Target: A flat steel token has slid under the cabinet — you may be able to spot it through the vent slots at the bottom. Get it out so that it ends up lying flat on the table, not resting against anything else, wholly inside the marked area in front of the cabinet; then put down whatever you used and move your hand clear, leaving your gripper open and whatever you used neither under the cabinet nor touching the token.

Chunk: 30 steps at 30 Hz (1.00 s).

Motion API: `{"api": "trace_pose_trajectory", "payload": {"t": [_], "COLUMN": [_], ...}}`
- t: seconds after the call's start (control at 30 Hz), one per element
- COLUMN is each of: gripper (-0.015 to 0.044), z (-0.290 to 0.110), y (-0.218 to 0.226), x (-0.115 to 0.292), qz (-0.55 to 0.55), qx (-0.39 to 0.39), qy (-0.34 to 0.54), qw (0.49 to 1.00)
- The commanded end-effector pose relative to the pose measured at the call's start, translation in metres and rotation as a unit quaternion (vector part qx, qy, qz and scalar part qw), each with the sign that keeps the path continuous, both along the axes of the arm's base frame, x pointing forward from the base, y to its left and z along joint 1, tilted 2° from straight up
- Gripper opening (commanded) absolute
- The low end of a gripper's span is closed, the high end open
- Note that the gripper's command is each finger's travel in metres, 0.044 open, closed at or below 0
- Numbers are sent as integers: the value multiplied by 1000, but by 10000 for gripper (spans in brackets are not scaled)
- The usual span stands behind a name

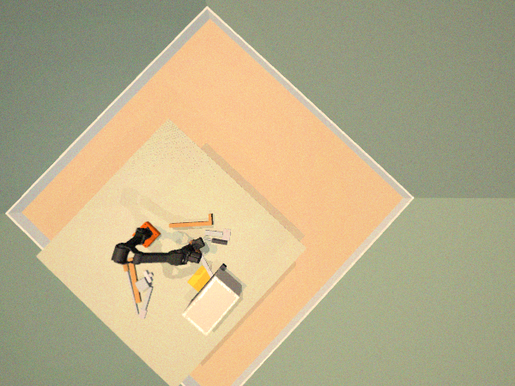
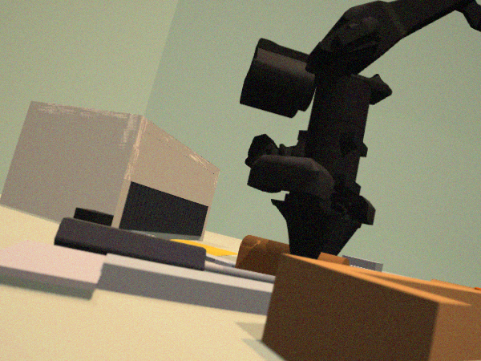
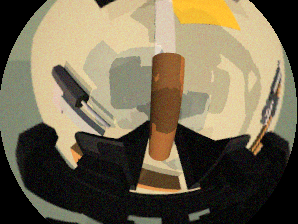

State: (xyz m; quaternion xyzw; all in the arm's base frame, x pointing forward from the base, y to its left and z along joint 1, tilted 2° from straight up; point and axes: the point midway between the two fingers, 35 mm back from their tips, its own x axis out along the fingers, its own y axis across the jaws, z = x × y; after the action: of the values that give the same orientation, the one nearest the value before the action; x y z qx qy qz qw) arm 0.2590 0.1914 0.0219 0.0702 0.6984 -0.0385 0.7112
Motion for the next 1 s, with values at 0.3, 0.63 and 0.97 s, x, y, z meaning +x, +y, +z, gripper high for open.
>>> {"api": "trace_pose_trajectory", "payload": {"t": [0.3, 0.63, 0.97], "gripper": [0, 0, 0], "z": [1, 1, 2], "y": [-2, -4, -6], "x": [20, 33, 46], "qz": [2, 2, 2], "qx": [2, 1, 1], "qy": [0, -1, -1], "qw": [1000, 1000, 1000]}}
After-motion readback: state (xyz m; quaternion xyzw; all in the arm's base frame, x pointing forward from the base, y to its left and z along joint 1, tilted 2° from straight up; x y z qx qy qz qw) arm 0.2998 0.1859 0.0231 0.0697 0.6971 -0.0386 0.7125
